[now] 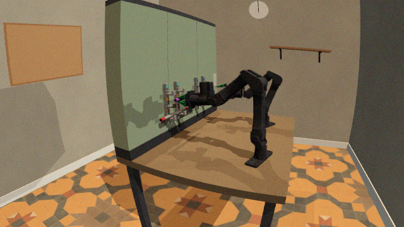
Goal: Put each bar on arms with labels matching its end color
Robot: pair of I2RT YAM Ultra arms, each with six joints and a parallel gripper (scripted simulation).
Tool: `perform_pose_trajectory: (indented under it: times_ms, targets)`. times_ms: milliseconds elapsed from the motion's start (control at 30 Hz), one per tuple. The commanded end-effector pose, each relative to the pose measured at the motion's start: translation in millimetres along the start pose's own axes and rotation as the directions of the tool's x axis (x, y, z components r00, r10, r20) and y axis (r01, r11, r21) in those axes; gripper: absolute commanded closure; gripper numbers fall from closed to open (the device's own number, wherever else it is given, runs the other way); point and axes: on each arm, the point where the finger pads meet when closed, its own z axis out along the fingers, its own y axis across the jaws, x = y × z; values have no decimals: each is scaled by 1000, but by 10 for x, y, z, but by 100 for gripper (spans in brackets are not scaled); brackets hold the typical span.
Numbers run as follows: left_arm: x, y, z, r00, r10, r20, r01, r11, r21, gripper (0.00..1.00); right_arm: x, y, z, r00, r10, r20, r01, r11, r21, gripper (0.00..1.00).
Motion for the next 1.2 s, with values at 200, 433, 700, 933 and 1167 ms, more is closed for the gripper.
perform_pose_trajectory:
  times_ms: [200,433,700,933,1167]
  targets:
    - [-141,84,-7,1000,-23,-11,22,998,-52,100,33,-72,-39,1000,15,-2,-15,1000,19,0]
    - [-274,94,-6,1000,-23,-11,22,998,-52,100,33,-72,-39,1000,15,-2,-15,1000,19,0]
    - [-426,106,-4,1000,-23,-11,22,998,-52,100,33,-72,-39,1000,15,-2,-15,1000,19,0]
    - [-521,131,-5,1000,-23,-11,22,998,-52,100,33,-72,-39,1000,15,-2,-15,1000,19,0]
    - [-654,166,-5,1000,-23,-11,22,998,-52,100,33,-72,-39,1000,15,-2,-15,1000,19,0]
